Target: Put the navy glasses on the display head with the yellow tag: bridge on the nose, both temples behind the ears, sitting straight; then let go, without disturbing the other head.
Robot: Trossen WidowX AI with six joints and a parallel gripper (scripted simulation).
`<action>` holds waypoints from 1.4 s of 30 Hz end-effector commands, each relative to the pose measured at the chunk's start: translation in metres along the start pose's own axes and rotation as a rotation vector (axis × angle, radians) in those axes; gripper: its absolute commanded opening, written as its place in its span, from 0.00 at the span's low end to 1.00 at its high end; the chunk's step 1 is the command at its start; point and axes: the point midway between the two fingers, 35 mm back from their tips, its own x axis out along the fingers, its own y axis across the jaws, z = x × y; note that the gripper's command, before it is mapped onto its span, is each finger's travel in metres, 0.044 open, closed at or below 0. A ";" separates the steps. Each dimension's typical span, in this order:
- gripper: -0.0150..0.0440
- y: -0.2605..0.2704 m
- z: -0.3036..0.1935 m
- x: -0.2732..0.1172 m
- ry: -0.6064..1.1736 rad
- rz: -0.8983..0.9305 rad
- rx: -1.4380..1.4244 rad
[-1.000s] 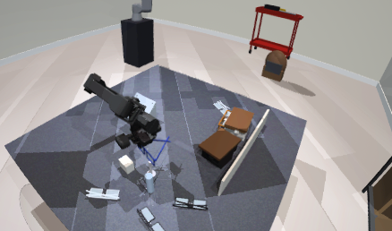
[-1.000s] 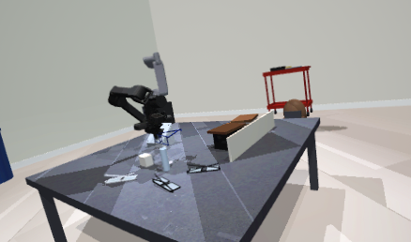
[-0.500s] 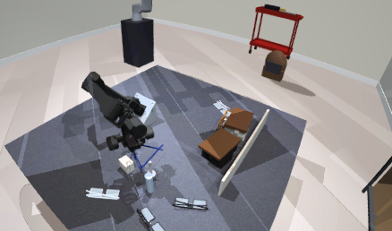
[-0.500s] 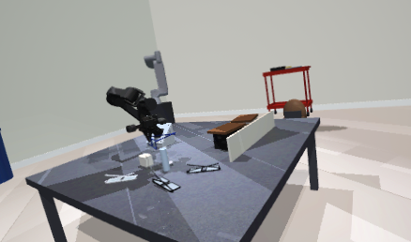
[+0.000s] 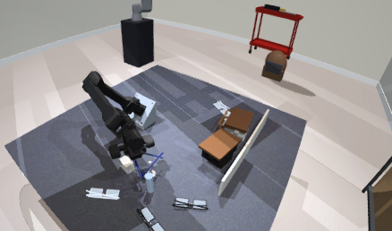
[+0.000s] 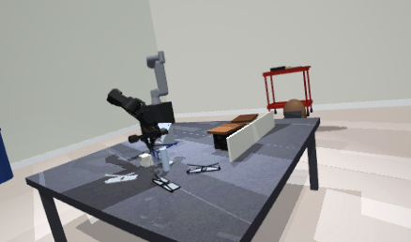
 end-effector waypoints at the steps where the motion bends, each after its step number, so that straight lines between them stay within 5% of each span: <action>1: 0.25 0.000 -0.002 0.003 0.001 0.003 -0.007; 42: 0.25 -0.014 -0.024 0.003 0.002 0.002 -0.007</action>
